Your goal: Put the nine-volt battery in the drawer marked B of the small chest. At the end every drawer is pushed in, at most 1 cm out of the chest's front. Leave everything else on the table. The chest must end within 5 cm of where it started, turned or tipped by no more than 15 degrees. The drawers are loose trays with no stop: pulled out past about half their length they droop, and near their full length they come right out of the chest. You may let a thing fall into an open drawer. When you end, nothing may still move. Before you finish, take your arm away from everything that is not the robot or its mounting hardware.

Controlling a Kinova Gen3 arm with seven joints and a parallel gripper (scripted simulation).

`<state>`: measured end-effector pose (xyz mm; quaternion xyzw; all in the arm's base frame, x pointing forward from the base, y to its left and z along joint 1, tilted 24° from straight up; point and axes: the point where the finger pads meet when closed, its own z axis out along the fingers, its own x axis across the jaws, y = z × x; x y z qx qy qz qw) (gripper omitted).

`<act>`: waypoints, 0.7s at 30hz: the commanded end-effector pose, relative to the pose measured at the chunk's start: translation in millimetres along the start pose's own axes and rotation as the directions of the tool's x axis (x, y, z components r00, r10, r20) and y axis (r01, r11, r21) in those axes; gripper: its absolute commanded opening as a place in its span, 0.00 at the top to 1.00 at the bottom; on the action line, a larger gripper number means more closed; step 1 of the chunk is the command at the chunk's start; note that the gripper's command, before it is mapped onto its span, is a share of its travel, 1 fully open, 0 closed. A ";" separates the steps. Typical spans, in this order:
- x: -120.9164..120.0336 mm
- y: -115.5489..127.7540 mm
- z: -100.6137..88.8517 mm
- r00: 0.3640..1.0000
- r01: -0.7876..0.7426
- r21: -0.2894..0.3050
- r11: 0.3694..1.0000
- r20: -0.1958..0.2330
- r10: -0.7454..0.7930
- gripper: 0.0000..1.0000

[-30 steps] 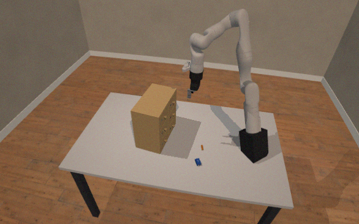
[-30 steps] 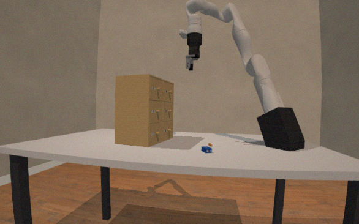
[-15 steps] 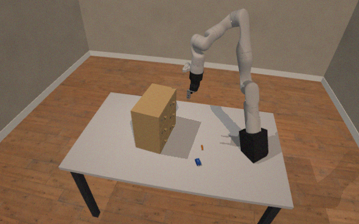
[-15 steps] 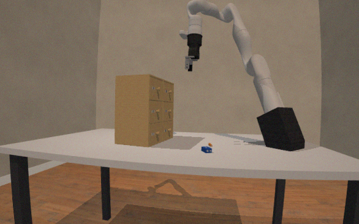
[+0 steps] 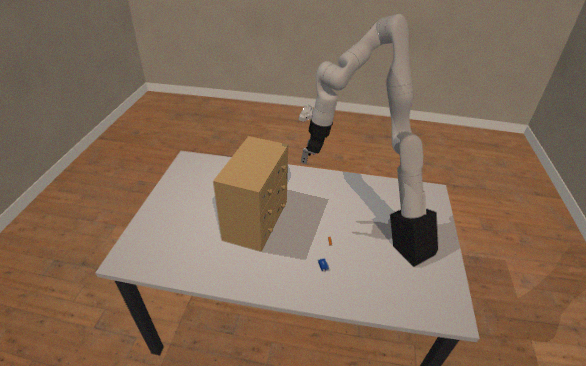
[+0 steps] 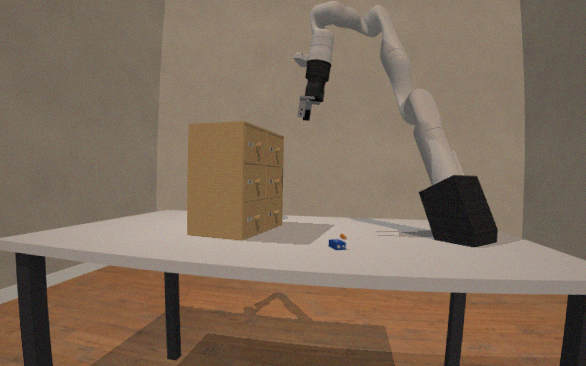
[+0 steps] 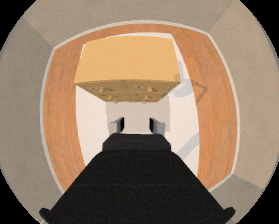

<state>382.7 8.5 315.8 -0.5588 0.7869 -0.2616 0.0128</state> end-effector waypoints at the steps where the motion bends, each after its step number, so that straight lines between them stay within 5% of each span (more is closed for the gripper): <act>1: 1.0 1.9 2.2 1.000 0.005 0.011 1.000 -0.002 -0.005 0.00; 21: 1.1 -11.9 28.4 1.000 0.005 0.179 0.984 -0.003 -0.005 0.00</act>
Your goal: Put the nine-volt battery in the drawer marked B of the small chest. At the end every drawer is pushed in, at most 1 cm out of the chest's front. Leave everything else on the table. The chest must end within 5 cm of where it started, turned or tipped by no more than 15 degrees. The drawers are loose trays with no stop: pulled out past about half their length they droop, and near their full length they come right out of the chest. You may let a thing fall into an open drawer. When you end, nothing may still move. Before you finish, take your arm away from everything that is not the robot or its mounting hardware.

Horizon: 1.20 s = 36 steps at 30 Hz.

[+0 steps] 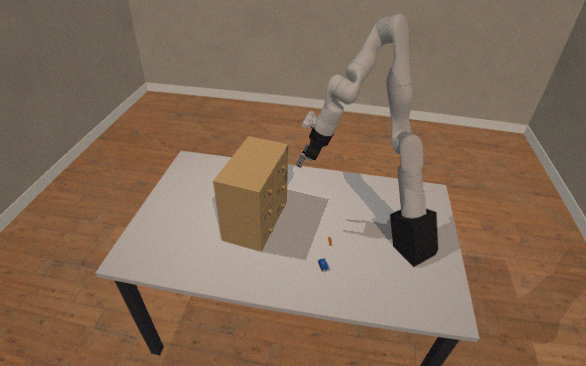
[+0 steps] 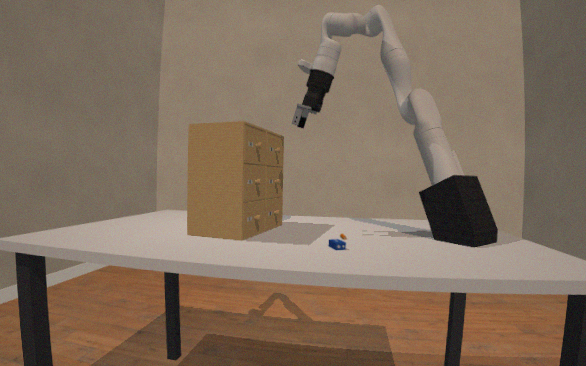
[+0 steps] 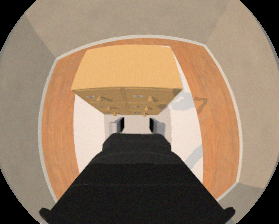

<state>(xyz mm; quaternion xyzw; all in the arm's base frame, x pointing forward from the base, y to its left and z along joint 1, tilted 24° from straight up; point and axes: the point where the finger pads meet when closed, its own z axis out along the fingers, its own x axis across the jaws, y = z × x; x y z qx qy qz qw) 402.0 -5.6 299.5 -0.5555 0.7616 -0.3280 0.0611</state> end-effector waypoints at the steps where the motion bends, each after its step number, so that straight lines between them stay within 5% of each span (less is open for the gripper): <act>1: 0.4 1.3 4.1 1.000 0.006 0.018 1.000 -0.003 -0.006 0.00; 36: 0.5 -11.3 44.0 1.000 0.006 0.254 0.967 -0.003 -0.006 0.00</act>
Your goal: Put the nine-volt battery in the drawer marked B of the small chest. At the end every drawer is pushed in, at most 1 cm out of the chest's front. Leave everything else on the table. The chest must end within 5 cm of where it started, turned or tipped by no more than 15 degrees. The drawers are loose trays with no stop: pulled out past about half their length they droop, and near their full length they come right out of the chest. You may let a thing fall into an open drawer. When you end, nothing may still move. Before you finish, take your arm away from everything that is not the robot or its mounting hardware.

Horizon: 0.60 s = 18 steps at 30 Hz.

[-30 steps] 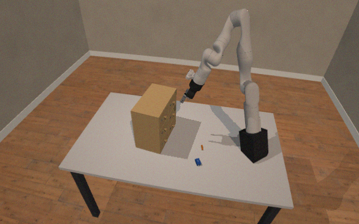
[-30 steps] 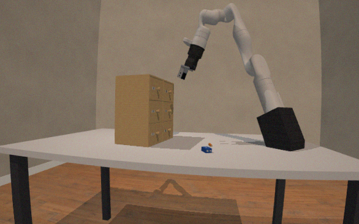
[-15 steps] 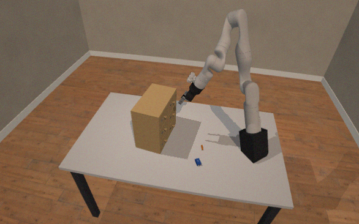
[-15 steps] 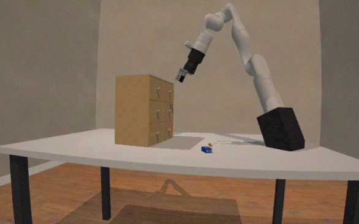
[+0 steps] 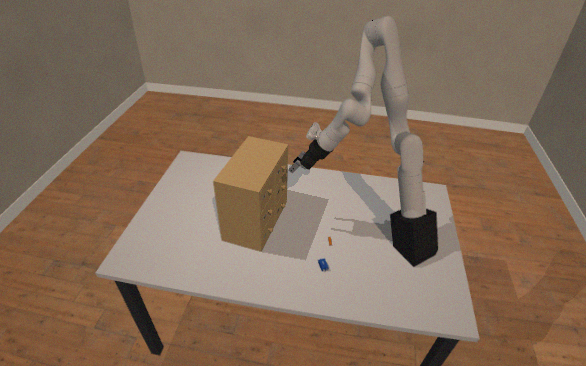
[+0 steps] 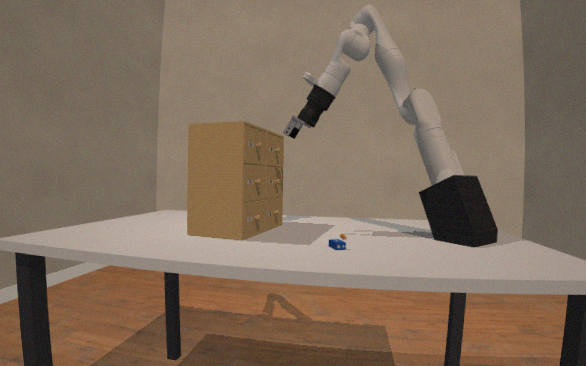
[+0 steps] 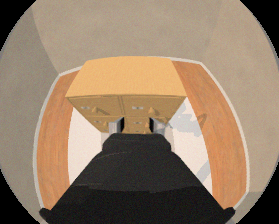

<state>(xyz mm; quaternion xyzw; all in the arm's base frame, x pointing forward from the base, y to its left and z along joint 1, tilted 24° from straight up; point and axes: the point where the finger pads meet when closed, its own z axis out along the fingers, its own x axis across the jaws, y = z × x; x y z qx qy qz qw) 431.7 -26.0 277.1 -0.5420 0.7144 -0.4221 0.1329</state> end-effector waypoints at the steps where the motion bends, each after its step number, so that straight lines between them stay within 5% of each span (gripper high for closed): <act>1: -0.3 4.3 4.2 1.000 0.010 0.006 1.000 -0.003 -0.010 0.00; 18: -0.5 3.7 17.0 1.000 0.010 0.079 0.997 -0.003 -0.010 0.00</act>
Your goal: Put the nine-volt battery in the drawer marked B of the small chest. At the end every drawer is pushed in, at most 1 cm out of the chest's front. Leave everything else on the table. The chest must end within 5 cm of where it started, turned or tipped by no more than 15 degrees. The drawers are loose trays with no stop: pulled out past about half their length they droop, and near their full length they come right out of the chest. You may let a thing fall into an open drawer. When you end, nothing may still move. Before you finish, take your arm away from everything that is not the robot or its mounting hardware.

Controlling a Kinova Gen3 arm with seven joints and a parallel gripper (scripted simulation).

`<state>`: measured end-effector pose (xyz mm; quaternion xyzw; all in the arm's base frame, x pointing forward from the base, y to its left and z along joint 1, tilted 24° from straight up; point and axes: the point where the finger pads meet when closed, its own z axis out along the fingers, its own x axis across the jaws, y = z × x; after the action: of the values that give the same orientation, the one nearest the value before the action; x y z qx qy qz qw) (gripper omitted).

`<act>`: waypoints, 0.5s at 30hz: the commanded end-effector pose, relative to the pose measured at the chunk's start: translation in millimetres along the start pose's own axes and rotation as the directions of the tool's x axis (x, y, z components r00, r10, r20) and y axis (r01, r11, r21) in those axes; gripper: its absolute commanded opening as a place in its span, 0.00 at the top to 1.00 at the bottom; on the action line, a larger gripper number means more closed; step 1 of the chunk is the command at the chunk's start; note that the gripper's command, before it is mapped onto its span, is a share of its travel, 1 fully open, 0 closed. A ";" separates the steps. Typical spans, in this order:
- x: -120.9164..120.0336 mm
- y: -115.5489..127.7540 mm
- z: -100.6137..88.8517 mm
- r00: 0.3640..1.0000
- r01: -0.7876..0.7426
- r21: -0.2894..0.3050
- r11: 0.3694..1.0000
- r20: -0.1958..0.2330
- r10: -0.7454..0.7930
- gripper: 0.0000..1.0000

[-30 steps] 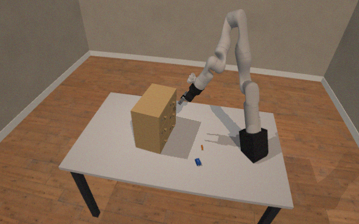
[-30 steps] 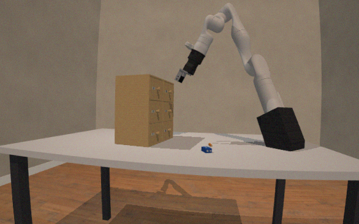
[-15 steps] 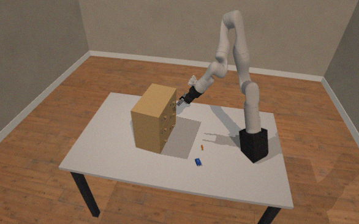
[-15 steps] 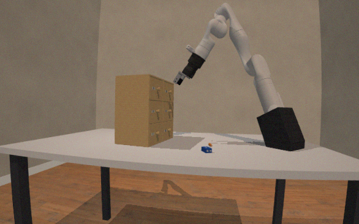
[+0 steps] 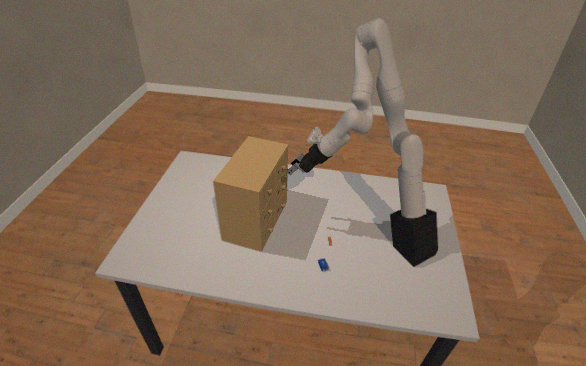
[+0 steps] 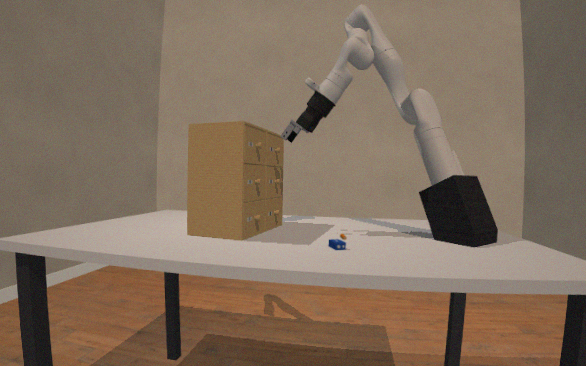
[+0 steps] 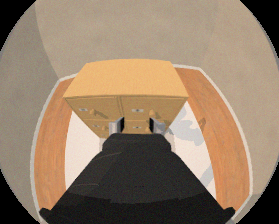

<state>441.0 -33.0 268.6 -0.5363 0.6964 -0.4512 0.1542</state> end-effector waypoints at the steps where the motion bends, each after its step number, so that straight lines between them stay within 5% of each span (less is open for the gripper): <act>1: -1.0 4.1 2.9 1.000 0.009 0.002 1.000 0.000 -0.009 0.00; 15: -0.6 4.3 9.3 1.000 0.009 0.038 0.999 -0.002 -0.009 0.00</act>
<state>445.2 -36.9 262.5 -0.5344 0.6866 -0.4653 0.1629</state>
